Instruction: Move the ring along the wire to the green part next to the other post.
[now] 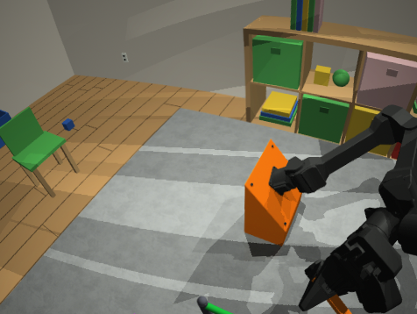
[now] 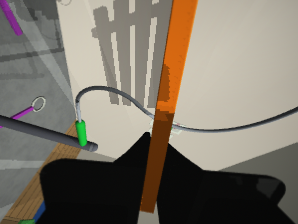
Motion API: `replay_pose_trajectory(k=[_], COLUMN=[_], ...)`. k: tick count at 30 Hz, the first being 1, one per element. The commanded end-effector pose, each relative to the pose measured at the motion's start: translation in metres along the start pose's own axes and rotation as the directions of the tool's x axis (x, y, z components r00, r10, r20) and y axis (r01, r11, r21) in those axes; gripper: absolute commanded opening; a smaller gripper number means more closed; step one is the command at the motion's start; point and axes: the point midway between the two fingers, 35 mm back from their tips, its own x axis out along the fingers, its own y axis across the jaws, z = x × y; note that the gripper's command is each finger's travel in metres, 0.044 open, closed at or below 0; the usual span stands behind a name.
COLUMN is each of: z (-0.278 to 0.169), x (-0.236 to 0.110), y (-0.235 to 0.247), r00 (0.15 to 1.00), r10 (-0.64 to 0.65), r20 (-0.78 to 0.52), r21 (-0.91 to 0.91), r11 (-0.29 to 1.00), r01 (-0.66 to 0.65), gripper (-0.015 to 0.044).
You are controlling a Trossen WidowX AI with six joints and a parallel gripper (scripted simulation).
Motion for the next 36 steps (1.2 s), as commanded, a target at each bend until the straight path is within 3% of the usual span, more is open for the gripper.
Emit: replay_pose_trajectory(k=[1,15,36], z=[0.001,0.005,0.006], x=[-0.002,-0.007,-0.007], y=[-0.012,-0.036,-0.035], r00=[0.999,0.997,1.0], r10=[-0.034,-0.08,0.009], r20=[-0.006,-0.012,0.001], r21=[-0.053,-0.135,0.024], r11=[0.998,0.988,1.0], r01=[0.034,0.078,-0.009], gripper=[-0.015,-0.015,-0.015])
